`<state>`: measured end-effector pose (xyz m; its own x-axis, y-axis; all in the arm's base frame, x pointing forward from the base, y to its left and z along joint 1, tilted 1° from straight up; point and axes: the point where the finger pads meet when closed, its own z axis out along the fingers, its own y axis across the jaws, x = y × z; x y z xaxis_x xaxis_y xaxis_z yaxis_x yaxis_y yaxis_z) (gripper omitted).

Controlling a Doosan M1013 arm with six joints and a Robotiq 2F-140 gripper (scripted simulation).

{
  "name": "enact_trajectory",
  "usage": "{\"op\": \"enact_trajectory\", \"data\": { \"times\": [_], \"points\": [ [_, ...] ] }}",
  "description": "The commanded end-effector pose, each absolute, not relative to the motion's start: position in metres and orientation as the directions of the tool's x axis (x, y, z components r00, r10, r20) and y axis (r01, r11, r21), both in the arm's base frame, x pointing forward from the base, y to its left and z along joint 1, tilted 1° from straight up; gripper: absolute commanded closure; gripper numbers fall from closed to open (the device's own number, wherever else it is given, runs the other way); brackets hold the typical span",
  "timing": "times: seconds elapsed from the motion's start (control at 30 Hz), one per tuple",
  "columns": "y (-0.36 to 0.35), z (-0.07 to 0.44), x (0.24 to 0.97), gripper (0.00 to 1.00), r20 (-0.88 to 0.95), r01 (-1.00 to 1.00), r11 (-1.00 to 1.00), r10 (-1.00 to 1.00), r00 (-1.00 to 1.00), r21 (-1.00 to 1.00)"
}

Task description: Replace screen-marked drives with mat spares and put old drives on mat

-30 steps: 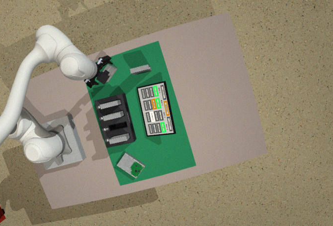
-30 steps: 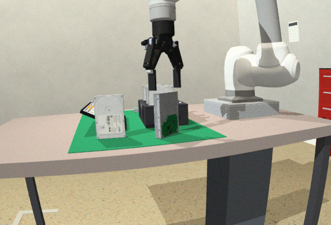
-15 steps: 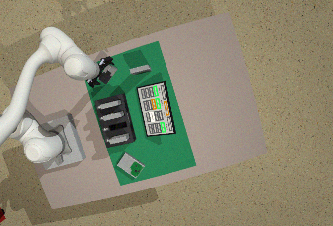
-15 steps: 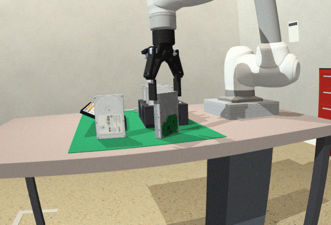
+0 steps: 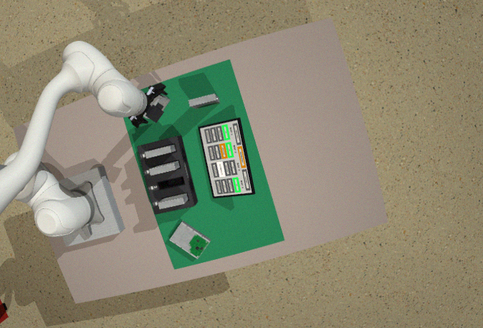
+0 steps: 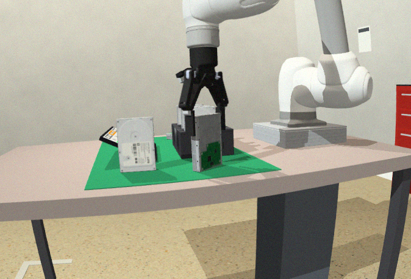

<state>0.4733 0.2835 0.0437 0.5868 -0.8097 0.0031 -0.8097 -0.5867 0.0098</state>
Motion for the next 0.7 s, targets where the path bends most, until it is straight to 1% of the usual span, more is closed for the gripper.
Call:
{"op": "enact_trajectory", "data": {
  "times": [0.0,0.67],
  "points": [
    [0.2838,0.042,0.4737,0.11,0.003,-0.81,-0.587,-0.81,0.587,0.009],
    [0.2838,0.0356,0.4737,0.11,0.003,-0.81,-0.587,-0.81,0.587,0.009]
  ]
}}
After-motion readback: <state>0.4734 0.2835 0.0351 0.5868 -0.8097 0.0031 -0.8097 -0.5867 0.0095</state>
